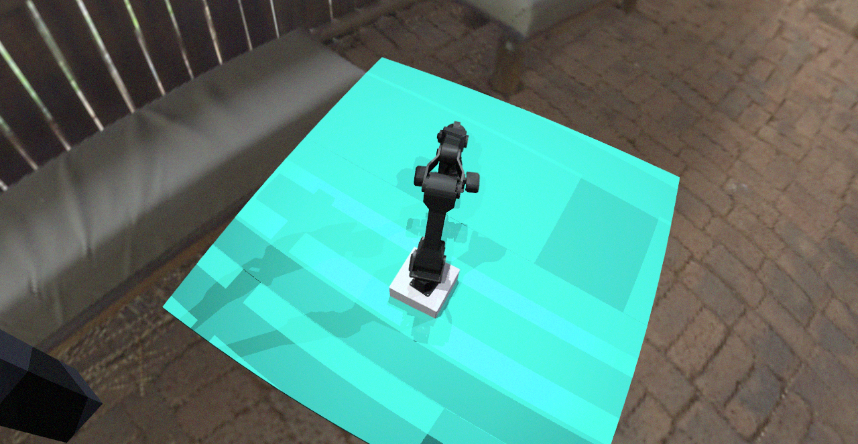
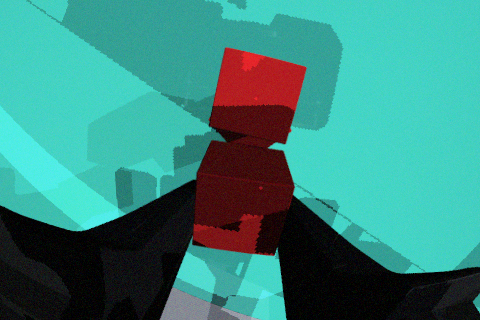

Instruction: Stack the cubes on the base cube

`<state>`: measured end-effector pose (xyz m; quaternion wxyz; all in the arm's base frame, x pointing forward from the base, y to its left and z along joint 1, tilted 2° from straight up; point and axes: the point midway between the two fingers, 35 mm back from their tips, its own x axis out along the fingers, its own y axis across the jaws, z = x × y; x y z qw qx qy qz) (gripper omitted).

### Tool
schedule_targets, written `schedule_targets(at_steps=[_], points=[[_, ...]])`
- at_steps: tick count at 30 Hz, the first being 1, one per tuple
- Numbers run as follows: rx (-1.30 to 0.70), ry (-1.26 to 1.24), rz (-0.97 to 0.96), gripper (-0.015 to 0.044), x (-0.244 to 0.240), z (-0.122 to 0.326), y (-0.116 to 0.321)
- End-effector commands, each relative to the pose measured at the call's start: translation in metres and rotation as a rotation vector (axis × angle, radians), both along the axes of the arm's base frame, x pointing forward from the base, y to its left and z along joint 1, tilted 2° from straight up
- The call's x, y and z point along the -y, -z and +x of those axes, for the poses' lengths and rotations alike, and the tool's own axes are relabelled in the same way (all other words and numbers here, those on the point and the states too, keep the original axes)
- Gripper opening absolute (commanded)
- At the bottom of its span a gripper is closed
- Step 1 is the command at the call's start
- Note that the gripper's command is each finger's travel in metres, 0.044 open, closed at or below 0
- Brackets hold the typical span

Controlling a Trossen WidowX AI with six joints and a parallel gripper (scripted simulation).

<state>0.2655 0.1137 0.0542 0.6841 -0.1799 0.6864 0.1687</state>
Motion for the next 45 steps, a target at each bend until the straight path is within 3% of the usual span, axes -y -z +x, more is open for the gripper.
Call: schedule_targets(at_steps=[1, 35, 39, 45], points=[[0.001, -0.022, -0.007, 0.0105, 0.001, -0.001, 0.009], [0.013, -0.063, -0.013, 0.0105, 0.001, 0.000, 0.025], [0.013, -0.063, -0.013, 0.0205, 0.001, 0.000, 0.025], [0.013, -0.062, -0.013, 0.0205, 0.000, -0.001, 0.023]])
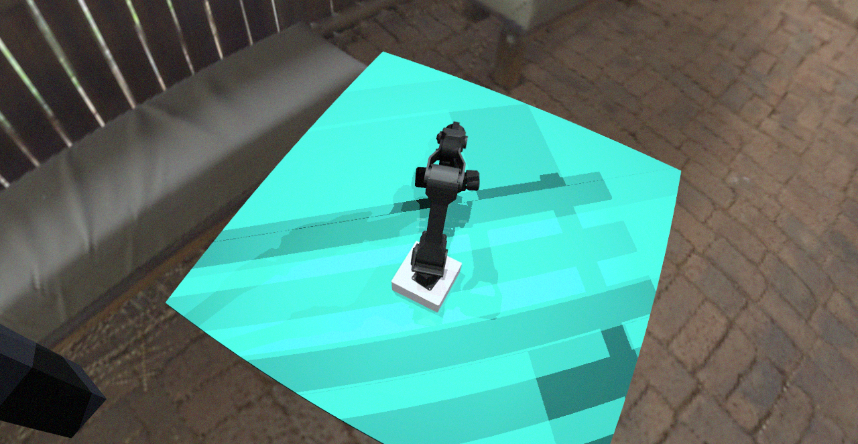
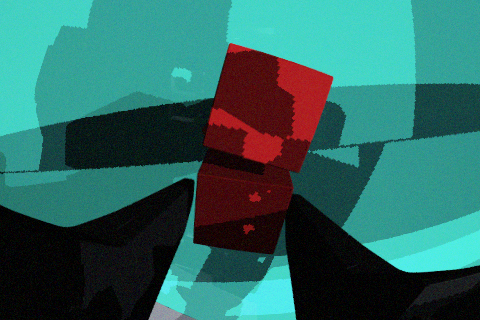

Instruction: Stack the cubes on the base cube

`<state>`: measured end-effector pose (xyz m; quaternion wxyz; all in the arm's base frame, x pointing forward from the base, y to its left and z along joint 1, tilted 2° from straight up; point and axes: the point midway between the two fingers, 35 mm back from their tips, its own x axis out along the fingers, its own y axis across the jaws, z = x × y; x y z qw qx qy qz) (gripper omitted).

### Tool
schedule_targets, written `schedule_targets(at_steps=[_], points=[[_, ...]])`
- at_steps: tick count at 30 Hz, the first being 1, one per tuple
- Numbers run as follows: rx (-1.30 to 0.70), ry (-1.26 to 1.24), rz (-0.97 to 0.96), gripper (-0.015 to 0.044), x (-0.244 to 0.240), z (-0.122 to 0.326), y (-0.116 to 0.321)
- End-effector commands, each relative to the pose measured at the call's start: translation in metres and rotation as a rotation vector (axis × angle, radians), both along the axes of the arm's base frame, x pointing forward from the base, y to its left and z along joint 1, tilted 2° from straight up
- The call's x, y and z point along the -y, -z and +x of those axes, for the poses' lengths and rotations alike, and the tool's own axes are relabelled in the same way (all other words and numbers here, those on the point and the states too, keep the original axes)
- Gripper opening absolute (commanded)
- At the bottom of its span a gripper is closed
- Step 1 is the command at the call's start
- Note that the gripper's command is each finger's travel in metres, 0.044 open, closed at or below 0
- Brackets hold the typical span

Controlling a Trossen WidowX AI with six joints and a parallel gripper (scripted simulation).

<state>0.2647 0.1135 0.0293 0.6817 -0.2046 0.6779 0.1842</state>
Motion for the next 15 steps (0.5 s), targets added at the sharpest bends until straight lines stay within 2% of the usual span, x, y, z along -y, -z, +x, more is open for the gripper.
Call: schedule_targets(at_steps=[1, 15], points=[[0.001, -0.001, -0.001, 0.0205, 0.000, 0.000, -0.006], [0.000, 0.000, 0.000, 0.0205, -0.001, 0.000, -0.028]])
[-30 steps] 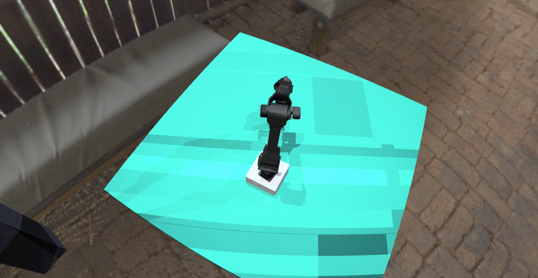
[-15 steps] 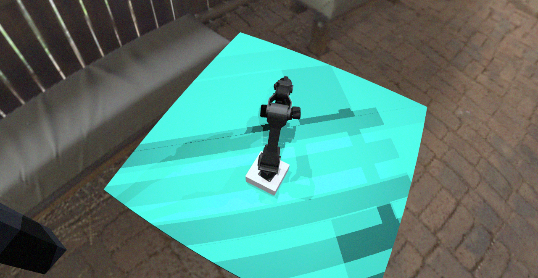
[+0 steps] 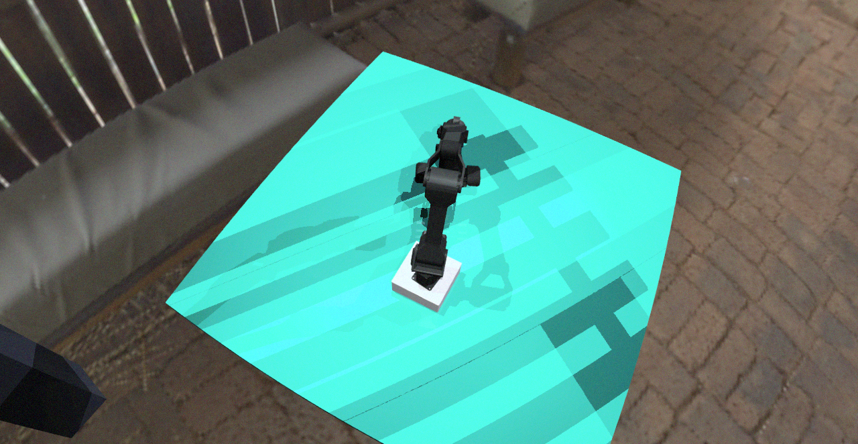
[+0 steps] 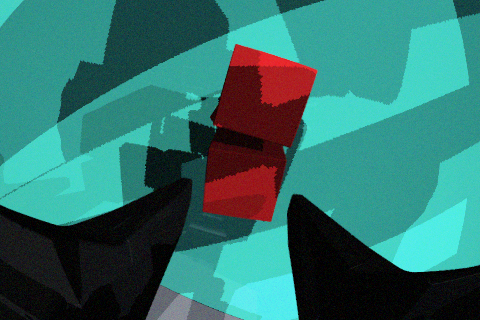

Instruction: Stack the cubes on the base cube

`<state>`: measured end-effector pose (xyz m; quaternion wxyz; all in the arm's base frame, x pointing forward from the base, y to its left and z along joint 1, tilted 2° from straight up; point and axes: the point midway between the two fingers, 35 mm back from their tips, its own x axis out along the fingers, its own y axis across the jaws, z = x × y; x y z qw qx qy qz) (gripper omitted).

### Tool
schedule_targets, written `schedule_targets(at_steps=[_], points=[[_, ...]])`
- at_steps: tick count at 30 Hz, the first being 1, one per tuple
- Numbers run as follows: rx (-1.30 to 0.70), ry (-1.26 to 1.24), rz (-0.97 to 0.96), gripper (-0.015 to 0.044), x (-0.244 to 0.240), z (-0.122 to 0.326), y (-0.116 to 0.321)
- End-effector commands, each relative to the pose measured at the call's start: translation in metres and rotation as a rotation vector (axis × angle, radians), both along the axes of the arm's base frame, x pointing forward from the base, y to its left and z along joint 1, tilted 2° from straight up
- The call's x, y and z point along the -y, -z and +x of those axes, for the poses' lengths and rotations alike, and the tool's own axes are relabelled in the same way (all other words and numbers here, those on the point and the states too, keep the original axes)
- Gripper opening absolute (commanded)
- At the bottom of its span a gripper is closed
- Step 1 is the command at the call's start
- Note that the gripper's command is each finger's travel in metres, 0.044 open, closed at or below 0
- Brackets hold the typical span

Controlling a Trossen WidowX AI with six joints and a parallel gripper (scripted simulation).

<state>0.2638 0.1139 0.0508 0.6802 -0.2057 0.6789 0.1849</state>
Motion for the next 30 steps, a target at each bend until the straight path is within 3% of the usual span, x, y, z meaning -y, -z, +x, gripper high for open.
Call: schedule_targets(at_steps=[1, 26, 30], points=[[0.003, 0.003, 0.002, 0.0205, -0.001, 0.000, -0.008], [0.003, 0.003, 0.002, 0.0205, -0.002, 0.000, -0.042], [0.003, -0.001, 0.002, 0.0310, -0.002, 0.000, -0.047]])
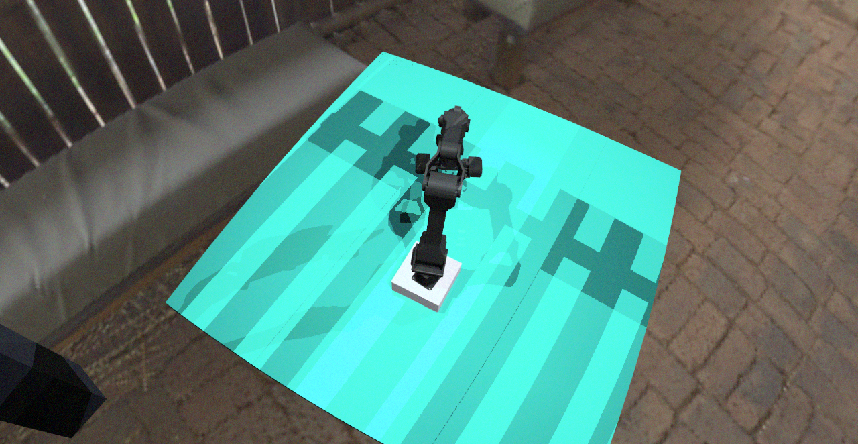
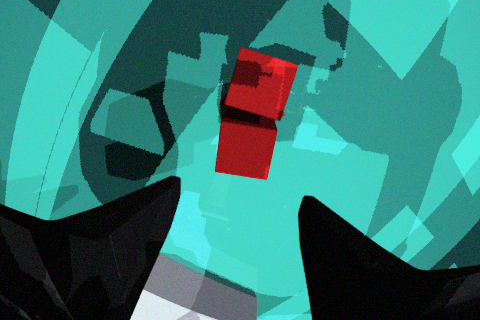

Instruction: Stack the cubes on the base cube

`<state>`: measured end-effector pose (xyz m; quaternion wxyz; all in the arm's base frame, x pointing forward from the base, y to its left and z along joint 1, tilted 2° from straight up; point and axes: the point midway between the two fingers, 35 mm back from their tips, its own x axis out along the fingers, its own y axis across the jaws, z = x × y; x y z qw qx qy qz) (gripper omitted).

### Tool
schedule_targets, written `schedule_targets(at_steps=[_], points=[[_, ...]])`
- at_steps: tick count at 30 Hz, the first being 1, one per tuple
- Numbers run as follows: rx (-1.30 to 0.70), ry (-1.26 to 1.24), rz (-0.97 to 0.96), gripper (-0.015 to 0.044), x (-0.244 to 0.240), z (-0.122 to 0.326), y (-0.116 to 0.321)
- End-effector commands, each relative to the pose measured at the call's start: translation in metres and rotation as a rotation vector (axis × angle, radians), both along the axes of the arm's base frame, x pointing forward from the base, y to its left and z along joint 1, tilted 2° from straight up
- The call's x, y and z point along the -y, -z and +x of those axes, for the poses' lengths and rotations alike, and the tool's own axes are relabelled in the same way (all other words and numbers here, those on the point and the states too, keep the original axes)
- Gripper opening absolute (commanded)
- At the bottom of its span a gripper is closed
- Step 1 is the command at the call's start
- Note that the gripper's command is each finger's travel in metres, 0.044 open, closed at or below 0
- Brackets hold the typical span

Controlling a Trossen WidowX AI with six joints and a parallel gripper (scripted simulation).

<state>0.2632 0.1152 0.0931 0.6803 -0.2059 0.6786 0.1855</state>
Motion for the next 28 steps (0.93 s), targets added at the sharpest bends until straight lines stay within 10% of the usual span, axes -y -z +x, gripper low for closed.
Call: schedule_targets(at_steps=[1, 28], points=[[0.003, 0.000, 0.001, 0.0336, 0.000, 0.001, -0.006], [-0.002, -0.001, 0.010, 0.0400, -0.118, -0.047, -0.008]])
